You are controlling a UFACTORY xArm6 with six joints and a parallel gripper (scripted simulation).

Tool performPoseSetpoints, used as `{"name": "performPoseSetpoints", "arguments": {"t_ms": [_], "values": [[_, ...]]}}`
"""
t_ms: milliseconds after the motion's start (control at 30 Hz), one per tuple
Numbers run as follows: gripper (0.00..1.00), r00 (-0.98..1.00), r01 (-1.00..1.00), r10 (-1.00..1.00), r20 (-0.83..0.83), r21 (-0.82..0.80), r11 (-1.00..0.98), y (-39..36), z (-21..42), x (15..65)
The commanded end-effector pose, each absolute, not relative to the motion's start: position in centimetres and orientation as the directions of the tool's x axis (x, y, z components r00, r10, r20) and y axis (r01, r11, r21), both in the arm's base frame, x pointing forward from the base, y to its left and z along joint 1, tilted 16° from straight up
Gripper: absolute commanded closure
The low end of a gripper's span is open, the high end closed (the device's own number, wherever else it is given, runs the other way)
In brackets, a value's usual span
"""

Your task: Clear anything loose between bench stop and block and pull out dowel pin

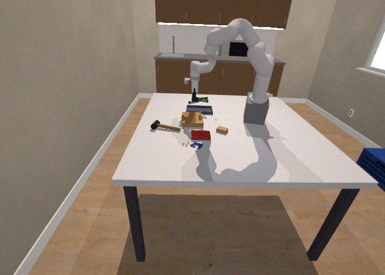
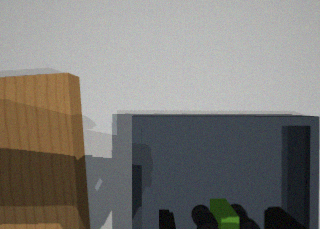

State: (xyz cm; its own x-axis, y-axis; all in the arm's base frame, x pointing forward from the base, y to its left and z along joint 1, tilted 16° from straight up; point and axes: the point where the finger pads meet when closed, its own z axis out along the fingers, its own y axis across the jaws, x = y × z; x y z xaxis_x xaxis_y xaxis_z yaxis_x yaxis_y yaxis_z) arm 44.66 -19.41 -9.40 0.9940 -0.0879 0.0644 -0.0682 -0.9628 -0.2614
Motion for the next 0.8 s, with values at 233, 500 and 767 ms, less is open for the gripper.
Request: {"name": "performPoseSetpoints", "arguments": {"t_ms": [233, 500, 767], "values": [[1.00, 0.979, 0.183, 0.156, 0.130, -0.231, -0.956, -16.3, -8.2, 46.4], [1.00, 0.882, 0.464, 0.432, 0.190, -0.181, -0.867, -11.7, -6.8, 48.0], [1.00, 0.683, 0.726, 0.692, 0.233, -0.110, -0.679, -6.1, -5.2, 49.3]]}}
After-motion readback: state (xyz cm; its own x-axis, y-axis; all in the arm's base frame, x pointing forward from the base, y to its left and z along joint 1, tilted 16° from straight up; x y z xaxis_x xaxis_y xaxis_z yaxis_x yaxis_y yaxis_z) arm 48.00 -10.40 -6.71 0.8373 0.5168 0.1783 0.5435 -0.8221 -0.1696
